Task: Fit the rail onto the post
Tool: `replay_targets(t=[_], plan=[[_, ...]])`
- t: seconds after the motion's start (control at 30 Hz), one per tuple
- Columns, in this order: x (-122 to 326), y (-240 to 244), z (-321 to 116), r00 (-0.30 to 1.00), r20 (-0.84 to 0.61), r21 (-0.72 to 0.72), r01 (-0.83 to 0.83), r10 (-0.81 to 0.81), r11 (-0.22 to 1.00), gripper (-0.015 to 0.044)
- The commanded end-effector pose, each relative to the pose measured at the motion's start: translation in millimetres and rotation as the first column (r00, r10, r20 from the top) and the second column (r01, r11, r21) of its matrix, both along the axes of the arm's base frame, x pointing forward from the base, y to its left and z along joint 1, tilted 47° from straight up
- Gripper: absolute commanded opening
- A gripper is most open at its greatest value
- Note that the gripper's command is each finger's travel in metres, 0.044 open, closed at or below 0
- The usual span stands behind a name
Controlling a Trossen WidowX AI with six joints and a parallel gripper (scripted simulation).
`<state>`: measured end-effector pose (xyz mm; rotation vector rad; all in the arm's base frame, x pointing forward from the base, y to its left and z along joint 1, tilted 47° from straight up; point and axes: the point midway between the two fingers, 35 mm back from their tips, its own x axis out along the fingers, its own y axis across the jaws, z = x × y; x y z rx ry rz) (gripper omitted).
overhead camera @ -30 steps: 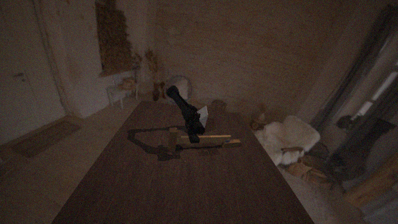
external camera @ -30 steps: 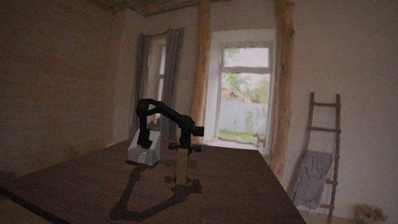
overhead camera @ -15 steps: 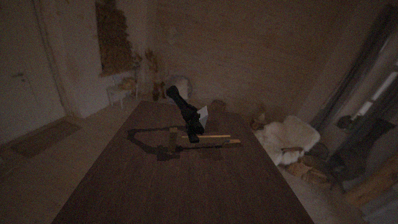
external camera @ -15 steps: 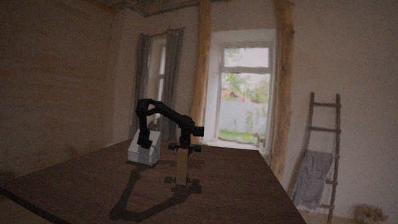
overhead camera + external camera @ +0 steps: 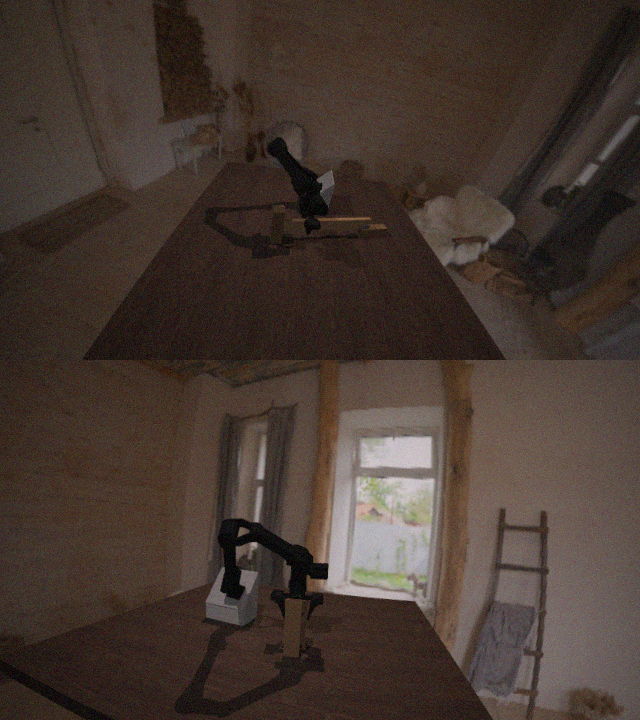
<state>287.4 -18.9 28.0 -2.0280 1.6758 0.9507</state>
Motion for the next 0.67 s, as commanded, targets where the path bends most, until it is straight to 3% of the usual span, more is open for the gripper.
replay_targets(t=[0.0,0.2,0.63], plan=[[0,0,0,1.0,0.001,0.0,0.0,0.0,1.0,0.044],[-11,42,-1,1.0,0.0,0.003,-0.003,0.003,1.0,0.044],[-11,42,-1,1.0,0.0,0.003,-0.003,0.003,1.0,0.044]])
